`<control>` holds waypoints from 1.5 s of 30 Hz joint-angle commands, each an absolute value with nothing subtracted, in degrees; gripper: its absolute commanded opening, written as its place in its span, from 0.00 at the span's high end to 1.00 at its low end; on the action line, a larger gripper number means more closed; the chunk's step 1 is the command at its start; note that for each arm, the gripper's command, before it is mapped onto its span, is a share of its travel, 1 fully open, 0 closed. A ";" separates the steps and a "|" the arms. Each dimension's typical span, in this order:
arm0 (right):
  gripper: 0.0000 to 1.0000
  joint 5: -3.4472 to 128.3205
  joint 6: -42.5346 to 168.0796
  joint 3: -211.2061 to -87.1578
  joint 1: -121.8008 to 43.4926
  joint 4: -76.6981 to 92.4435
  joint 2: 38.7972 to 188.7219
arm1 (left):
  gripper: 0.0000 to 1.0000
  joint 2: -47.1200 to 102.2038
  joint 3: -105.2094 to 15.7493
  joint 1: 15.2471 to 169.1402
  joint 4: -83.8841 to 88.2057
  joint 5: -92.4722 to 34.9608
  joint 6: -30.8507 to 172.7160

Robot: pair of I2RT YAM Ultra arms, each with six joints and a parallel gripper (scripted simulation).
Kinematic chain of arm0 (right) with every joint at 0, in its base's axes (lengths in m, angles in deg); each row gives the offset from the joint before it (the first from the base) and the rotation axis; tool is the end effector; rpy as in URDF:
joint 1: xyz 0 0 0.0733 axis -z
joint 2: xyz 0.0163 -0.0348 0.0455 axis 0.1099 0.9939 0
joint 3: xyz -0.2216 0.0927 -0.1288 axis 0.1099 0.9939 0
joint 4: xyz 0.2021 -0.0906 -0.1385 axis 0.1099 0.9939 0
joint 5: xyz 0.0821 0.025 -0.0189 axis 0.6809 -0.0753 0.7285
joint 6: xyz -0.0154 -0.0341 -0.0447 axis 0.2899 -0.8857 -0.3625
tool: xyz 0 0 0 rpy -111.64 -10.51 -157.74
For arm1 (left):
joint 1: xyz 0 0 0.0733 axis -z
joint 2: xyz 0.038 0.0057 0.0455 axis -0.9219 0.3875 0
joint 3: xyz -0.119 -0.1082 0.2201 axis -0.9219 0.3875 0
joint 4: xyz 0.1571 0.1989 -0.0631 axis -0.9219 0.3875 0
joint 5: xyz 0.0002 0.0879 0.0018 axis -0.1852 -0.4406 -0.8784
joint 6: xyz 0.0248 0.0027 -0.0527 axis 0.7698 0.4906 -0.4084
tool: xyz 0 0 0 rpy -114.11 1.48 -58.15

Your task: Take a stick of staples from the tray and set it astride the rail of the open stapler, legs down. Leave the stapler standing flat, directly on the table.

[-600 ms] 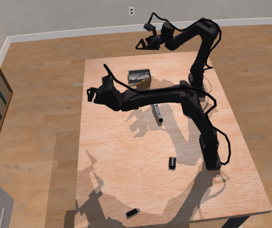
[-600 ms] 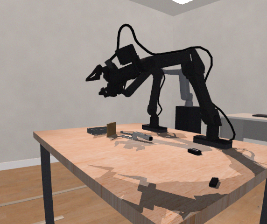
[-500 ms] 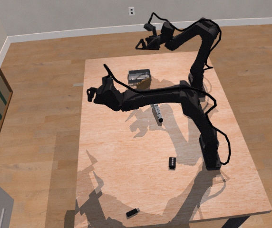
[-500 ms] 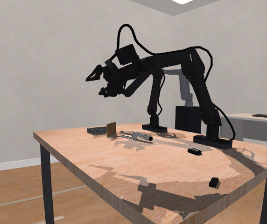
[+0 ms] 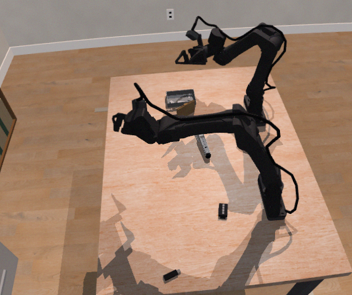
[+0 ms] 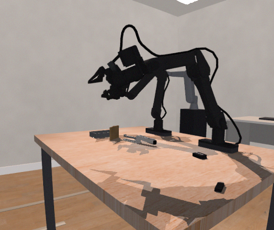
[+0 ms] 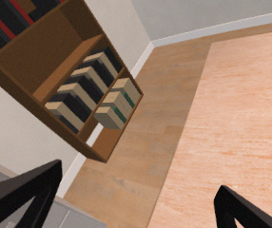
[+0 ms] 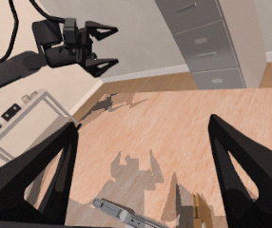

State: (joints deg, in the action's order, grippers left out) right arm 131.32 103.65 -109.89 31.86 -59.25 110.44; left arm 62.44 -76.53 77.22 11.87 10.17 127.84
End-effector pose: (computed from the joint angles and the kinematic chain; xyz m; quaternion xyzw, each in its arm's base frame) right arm 0.2368 -0.1338 0.2610 -0.0566 0.6771 0.3768 0.6296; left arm 0.4789 -0.1117 0.3029 0.5857 0.5684 -0.0880 0.5710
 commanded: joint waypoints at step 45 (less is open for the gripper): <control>0.00 71.49 53.91 -115.46 21.72 13.75 100.55 | 0.00 17.15 -29.59 126.76 11.71 -25.77 82.52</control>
